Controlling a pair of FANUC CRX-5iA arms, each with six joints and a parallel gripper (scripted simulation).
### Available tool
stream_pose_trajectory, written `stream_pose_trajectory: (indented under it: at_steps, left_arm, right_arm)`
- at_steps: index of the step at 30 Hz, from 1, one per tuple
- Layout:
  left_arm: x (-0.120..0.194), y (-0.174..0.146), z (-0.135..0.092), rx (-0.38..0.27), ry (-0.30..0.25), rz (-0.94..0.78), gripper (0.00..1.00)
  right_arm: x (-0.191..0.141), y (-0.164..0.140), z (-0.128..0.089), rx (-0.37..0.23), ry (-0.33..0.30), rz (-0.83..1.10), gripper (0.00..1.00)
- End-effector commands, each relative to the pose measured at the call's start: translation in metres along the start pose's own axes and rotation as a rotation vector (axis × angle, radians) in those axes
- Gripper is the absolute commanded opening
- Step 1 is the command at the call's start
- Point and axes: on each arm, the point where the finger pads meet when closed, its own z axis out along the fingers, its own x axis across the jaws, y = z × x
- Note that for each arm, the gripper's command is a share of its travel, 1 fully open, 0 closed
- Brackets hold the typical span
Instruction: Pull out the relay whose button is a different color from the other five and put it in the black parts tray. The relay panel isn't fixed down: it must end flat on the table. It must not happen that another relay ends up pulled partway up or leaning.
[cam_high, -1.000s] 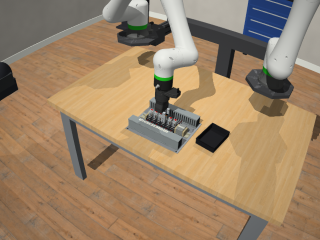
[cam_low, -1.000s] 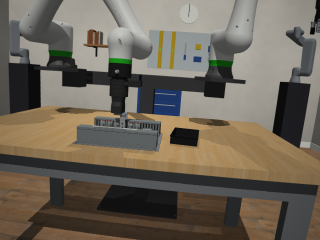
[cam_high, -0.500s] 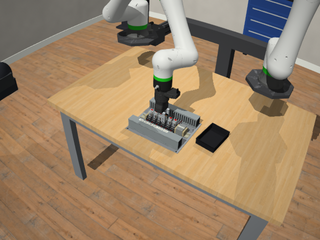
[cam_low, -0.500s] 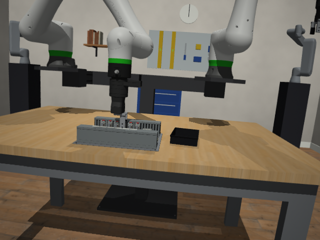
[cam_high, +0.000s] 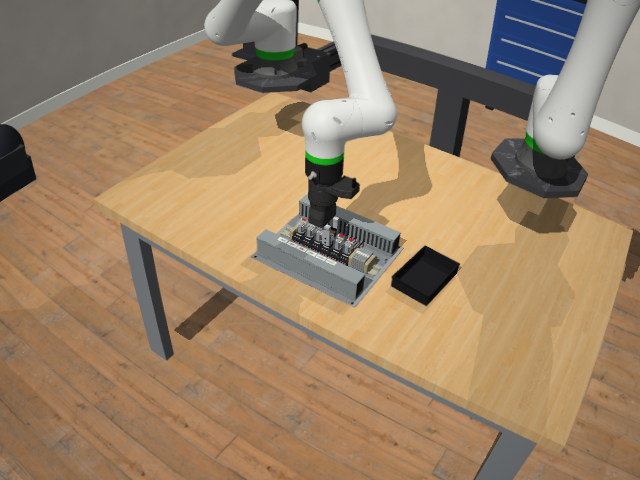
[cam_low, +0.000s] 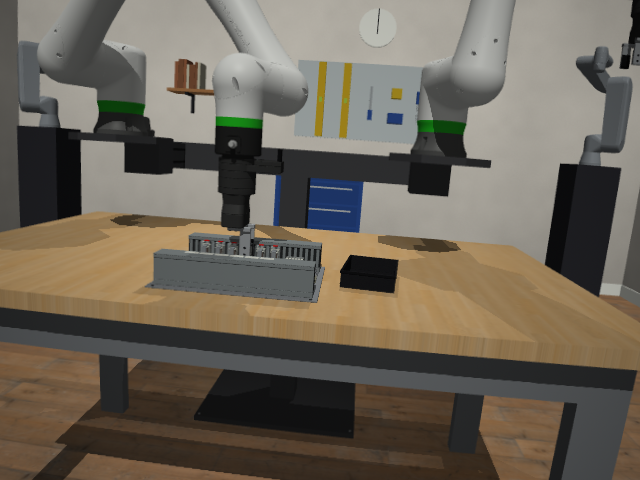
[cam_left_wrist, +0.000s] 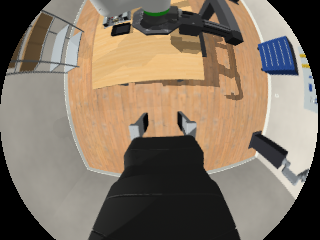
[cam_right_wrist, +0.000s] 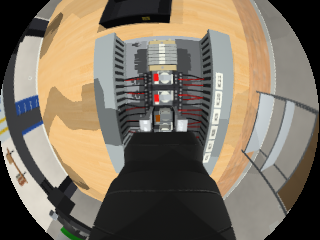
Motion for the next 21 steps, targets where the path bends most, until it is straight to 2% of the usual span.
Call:
stream_pose_trajectory:
  at_steps: [1, 21]
  left_arm:
    - [-0.0001, 0.0002, -0.0009, -0.002, 0.0, 0.0, 1.0]
    - [-0.0001, 0.0002, -0.0009, -0.002, 0.0, 0.0, 1.0]
  right_arm:
    - [0.0007, -0.0008, -0.001, 0.001, -0.003, 0.0, 0.0]
    - [0.0015, -0.0007, -0.0011, 0.001, -0.032, 0.0, 0.0]
